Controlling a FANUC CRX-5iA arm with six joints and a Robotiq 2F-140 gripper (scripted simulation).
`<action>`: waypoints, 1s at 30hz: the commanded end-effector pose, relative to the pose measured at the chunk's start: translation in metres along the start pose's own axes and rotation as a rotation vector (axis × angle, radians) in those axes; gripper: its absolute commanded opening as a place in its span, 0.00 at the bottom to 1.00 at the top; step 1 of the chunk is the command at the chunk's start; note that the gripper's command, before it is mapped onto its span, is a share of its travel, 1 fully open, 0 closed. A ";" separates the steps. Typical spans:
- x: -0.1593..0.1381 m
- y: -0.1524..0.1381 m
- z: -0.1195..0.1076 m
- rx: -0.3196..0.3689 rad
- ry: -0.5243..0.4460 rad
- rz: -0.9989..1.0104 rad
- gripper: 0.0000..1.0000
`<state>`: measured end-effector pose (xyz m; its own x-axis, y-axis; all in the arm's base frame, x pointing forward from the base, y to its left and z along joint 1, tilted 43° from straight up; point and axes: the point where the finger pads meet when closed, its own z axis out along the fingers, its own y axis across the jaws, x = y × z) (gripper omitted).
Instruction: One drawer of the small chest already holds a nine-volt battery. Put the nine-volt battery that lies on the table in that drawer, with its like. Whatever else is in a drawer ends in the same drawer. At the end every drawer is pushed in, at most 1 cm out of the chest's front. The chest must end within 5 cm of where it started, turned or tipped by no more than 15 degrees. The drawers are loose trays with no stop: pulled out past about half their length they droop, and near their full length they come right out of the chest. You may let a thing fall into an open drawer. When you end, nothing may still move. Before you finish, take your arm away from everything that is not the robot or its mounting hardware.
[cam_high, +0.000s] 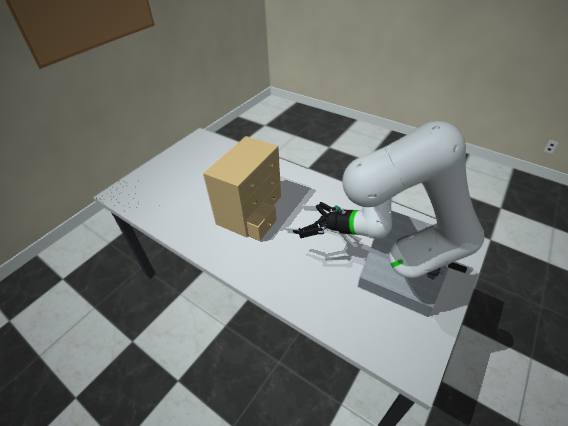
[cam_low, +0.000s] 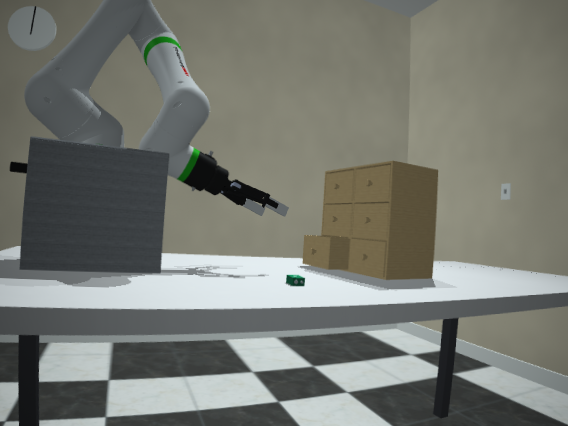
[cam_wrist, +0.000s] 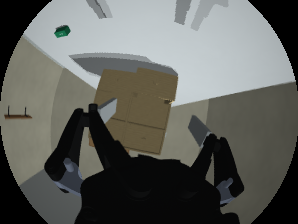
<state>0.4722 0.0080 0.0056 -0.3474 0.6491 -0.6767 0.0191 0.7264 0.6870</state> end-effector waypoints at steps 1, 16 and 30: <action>0.001 -0.001 0.002 0.001 -0.018 0.001 1.00; 0.001 -0.001 0.003 0.003 -0.030 0.000 0.00; 0.001 -0.001 0.003 0.003 -0.030 0.000 0.00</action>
<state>0.4745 0.0086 0.0033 -0.3191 0.6558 -0.6842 0.0221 0.7269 0.6864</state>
